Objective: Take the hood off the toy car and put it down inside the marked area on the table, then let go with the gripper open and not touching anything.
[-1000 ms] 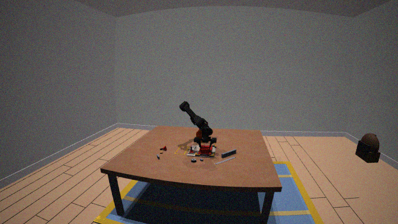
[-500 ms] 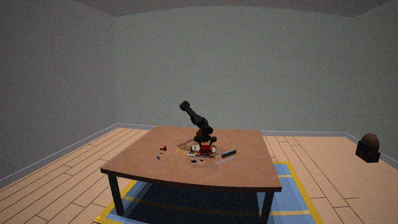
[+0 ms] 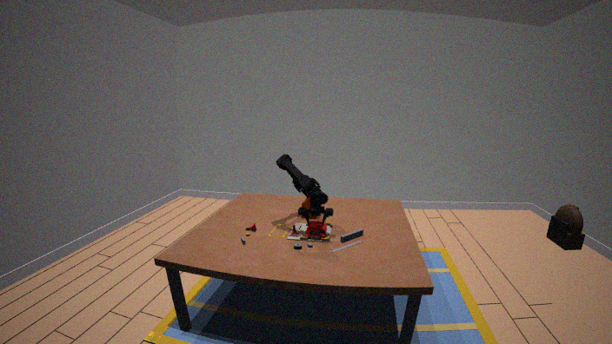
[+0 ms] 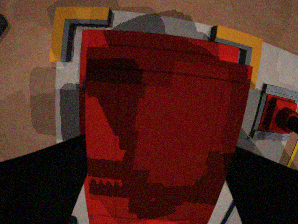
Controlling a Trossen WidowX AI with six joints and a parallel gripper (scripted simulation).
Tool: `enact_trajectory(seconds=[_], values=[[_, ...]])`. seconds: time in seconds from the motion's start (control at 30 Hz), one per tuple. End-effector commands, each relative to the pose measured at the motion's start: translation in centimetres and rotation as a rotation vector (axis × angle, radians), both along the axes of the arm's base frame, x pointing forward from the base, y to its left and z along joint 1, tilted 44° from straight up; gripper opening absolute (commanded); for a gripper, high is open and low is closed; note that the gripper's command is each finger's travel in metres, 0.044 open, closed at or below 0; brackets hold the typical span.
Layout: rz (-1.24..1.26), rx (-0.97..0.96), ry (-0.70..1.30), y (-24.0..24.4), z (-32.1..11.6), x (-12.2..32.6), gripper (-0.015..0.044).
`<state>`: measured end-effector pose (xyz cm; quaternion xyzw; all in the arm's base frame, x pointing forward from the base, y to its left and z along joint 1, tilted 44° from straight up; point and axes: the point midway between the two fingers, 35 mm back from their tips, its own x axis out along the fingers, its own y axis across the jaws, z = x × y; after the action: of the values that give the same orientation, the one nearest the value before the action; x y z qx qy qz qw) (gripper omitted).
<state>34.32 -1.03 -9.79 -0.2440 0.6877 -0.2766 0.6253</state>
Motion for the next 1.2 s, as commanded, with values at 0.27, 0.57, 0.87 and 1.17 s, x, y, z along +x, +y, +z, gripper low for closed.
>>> enact_trajectory(seconds=[0.27, 0.57, 0.87, 1.17], values=[[-0.002, 0.005, -0.003, 2.8, 2.9, 0.5, 0.0], [0.003, 0.005, 0.004, 1.9, 4.1, 0.5, 0.0], [0.004, 0.013, 0.002, -0.8, 7.2, 0.4, 0.0], [0.004, 0.016, 0.001, -3.6, 10.1, -0.1, 0.0]])
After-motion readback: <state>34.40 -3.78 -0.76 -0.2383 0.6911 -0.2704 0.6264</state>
